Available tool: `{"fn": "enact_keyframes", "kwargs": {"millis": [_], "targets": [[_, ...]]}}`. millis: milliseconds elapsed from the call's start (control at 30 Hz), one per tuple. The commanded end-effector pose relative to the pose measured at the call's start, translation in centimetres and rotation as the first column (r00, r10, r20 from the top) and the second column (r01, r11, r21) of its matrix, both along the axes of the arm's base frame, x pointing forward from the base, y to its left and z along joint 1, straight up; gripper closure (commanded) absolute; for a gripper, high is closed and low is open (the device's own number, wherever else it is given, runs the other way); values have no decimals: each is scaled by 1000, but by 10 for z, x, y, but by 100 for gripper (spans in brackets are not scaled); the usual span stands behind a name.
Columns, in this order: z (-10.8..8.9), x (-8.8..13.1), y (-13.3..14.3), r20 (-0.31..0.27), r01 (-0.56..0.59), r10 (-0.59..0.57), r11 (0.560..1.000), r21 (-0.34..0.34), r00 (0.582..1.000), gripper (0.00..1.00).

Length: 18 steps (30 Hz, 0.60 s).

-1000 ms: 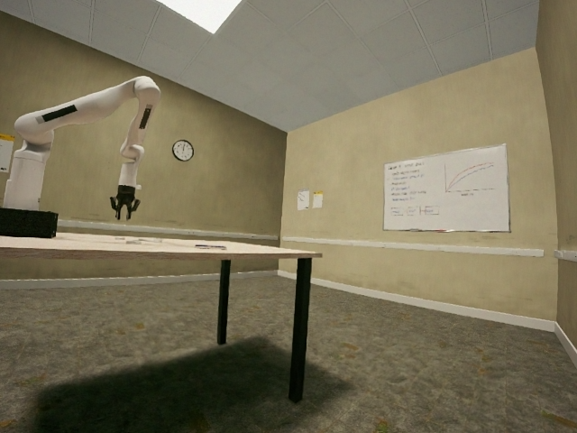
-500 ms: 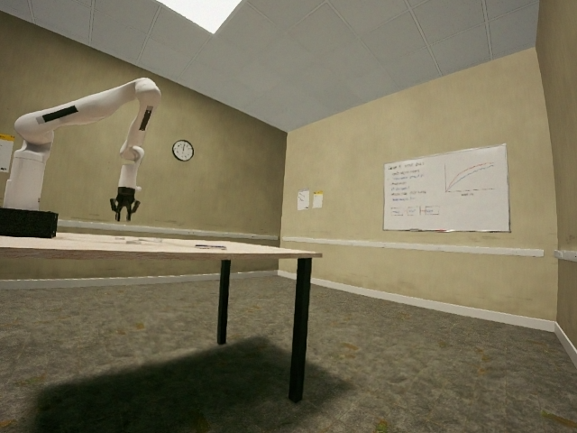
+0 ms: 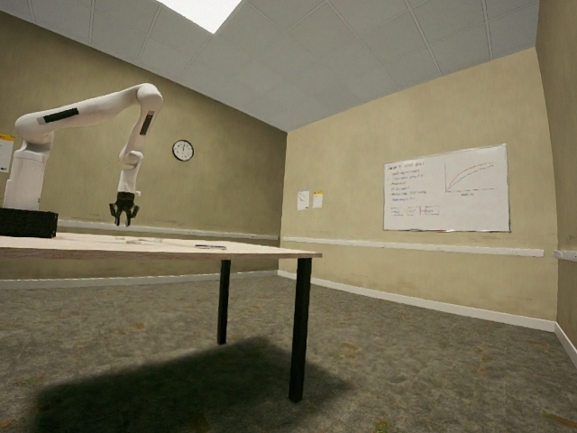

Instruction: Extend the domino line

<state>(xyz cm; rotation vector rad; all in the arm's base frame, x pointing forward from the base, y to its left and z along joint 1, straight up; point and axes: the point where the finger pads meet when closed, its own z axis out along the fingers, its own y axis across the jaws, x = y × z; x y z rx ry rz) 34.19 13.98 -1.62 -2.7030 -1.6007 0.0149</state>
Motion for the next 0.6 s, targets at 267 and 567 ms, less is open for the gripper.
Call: {"fn": "enact_keyframes", "kwargs": {"millis": [267,567], "targets": [[-22,1,0,2,0,0,1000,0,1000,52],[-33,1,0,2,0,0,1000,0,1000,52]]}}
